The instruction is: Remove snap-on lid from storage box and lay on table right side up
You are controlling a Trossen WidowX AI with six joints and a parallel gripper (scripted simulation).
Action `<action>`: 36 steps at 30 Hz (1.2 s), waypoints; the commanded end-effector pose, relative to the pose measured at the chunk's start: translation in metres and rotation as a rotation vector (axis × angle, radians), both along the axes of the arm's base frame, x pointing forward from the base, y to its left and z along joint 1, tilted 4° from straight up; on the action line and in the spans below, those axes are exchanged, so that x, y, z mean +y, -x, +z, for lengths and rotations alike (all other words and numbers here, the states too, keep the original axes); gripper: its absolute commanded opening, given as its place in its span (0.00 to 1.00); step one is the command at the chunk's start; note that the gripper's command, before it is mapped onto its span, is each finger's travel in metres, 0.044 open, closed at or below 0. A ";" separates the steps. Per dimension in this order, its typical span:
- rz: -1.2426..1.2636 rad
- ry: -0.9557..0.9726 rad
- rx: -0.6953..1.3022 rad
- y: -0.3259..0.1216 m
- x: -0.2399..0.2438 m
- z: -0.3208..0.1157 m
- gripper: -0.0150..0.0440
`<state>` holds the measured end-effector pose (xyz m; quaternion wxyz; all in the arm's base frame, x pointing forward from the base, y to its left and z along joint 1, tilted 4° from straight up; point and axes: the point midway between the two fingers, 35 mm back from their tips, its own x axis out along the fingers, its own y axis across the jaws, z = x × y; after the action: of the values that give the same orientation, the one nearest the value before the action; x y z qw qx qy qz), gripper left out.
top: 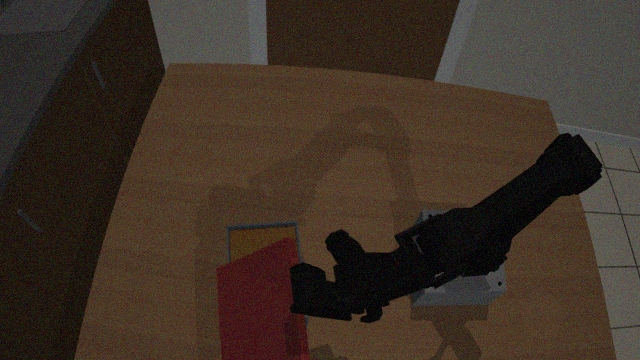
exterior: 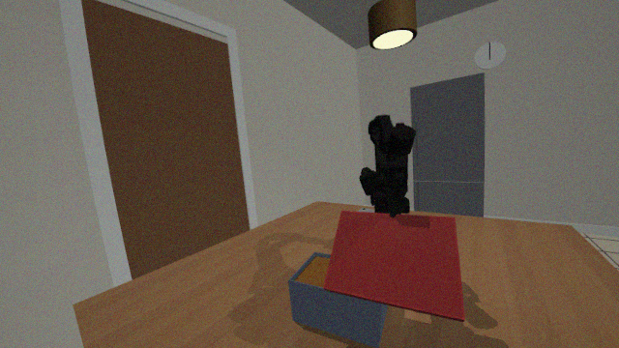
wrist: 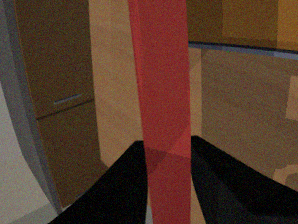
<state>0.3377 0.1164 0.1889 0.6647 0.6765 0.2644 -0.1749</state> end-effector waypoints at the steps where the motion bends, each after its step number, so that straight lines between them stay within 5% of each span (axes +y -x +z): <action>1: -0.007 -0.006 -0.009 0.001 0.008 0.004 0.25; 36: -0.007 -0.013 -0.006 0.018 0.076 0.007 0.25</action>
<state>0.3199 0.1858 0.1922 0.6625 0.6779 0.2662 -0.1751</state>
